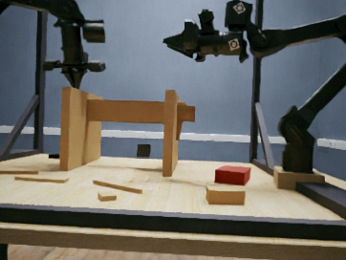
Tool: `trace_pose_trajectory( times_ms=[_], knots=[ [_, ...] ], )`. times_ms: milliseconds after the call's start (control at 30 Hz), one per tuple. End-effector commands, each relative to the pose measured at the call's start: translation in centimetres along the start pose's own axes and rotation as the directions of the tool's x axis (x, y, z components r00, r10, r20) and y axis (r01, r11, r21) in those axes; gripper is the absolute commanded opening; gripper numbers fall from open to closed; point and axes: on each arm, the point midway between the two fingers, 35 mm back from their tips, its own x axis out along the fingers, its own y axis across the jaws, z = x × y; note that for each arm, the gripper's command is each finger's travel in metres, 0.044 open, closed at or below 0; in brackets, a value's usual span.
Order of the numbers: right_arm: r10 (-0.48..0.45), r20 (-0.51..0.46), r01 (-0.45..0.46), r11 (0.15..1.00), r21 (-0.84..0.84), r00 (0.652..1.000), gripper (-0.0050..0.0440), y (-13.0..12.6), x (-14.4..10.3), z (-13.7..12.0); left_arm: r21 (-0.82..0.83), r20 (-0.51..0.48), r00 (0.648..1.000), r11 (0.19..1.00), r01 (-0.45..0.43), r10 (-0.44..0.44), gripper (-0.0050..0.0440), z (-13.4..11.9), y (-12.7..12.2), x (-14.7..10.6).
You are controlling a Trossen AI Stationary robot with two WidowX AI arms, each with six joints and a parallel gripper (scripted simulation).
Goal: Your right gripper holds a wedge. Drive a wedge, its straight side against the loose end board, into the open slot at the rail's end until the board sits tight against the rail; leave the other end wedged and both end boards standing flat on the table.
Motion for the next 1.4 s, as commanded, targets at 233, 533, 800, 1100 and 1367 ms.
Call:
trace_pose_trajectory(
  times_ms=[233, 533, 800, 1100, 1367],
  knots=[
    [-0.017, 0.009, 0.017, 1.000, 0.004, 1.000, -0.0050, 0.2, 0.2, -0.1, 0.002, 0.017, 1.000, 1.000, 0.000, 0.000, 0.0177, 0.6, 0.0, -0.2],
    [-0.017, 0.010, 0.017, 1.000, 0.005, 1.000, -0.0050, 0.2, 0.5, -0.2, 0.002, 0.017, 1.000, 1.000, 0.000, 0.000, 0.0177, 0.6, 0.0, -0.2],
    [-0.018, 0.010, 0.018, 1.000, 0.006, 1.000, -0.0050, 0.2, 1.0, -0.4, 0.002, 0.017, 1.000, 1.000, 0.000, 0.000, 0.0177, 0.6, 0.0, -0.2],
    [0.005, -0.004, -0.005, 1.000, 0.007, 1.000, -0.0050, 0.2, 1.7, -0.8, 0.002, 0.017, 1.000, 1.000, 0.000, 0.000, 0.0177, 0.6, 0.0, -0.2],
    [0.035, -0.020, -0.034, 0.999, 0.018, 0.999, -0.0050, 0.3, 2.7, -1.3, 0.002, 0.017, 1.000, 1.000, 0.000, 0.000, 0.0177, 0.6, 0.0, -0.2]
  ],
)
